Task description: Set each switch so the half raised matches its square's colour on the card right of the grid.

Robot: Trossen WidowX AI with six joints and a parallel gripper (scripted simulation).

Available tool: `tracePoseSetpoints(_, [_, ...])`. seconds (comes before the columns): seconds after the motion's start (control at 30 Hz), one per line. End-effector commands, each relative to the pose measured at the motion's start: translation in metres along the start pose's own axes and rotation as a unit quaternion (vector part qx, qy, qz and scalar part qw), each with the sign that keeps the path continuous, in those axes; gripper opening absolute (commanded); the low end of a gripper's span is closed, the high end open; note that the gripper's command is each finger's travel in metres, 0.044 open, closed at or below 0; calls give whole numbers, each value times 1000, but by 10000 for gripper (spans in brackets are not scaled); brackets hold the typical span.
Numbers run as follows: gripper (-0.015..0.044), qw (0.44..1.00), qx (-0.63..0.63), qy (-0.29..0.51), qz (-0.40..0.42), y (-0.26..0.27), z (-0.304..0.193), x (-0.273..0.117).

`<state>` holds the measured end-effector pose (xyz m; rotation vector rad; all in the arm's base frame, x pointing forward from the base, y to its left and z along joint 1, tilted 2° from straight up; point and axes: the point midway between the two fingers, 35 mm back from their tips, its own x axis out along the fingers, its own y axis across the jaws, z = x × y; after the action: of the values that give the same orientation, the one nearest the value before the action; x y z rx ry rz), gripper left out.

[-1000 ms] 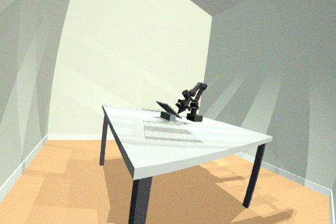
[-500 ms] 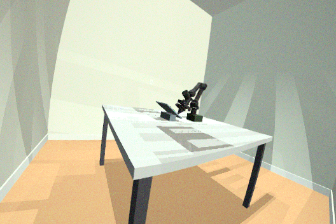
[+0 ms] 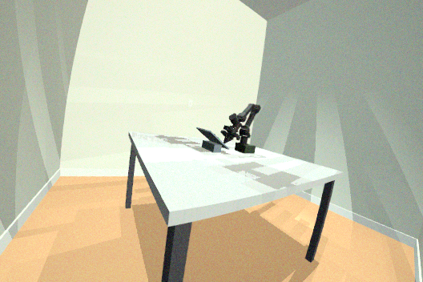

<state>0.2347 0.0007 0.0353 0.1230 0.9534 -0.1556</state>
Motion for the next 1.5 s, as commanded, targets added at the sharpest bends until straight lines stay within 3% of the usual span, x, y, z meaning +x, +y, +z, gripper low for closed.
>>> tracePoseSetpoints(0.0, [0, 1000, -3, 1, 1, 0, -1, 1])
tracePoseSetpoints(0.3, [0, 1000, -3, 15, 1, 0, 2, -65])
tracePoseSetpoints(0.8, [0, 1000, -4, 14, 0, -29, 21, -64])
tracePoseSetpoints(1.0, [0, 1000, -4, 26, 0, -29, 21, -30])
tracePoseSetpoints(1.47, [0, 1000, -4, 26, 0, -29, 21, -19])
